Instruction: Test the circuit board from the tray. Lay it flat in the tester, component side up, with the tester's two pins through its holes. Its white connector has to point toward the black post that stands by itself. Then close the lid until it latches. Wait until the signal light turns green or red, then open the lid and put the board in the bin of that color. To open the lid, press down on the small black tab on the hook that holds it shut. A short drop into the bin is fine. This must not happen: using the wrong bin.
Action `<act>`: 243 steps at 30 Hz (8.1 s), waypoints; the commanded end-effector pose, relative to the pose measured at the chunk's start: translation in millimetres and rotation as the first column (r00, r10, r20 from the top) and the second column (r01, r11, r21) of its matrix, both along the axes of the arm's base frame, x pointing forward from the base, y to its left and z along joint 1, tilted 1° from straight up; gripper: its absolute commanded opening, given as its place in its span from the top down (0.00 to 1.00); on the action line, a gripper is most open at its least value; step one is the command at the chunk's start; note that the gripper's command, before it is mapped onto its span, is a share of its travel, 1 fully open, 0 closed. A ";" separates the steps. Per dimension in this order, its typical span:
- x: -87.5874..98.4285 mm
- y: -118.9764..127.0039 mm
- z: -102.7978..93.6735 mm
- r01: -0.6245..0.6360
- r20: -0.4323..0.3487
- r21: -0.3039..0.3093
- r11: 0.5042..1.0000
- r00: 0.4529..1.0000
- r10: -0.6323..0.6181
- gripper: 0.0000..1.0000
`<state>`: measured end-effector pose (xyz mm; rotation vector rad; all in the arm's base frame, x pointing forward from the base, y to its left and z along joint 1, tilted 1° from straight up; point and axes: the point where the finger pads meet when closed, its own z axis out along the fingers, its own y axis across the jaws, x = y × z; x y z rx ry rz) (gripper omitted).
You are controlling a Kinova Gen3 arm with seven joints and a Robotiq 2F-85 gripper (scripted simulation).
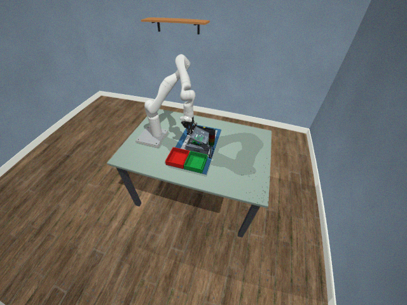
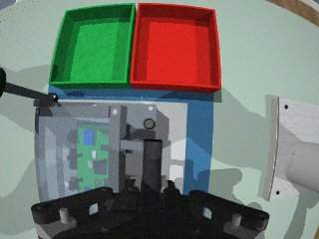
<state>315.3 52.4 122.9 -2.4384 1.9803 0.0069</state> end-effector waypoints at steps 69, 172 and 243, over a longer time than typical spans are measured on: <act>-11.8 -2.3 -58.3 0.004 -0.012 -0.005 1.000 1.000 -0.004 1.00; -11.9 -2.3 -70.3 0.004 -0.012 -0.005 1.000 1.000 -0.004 0.50; -10.4 -2.1 34.1 0.004 -0.012 -0.005 1.000 1.000 -0.004 0.00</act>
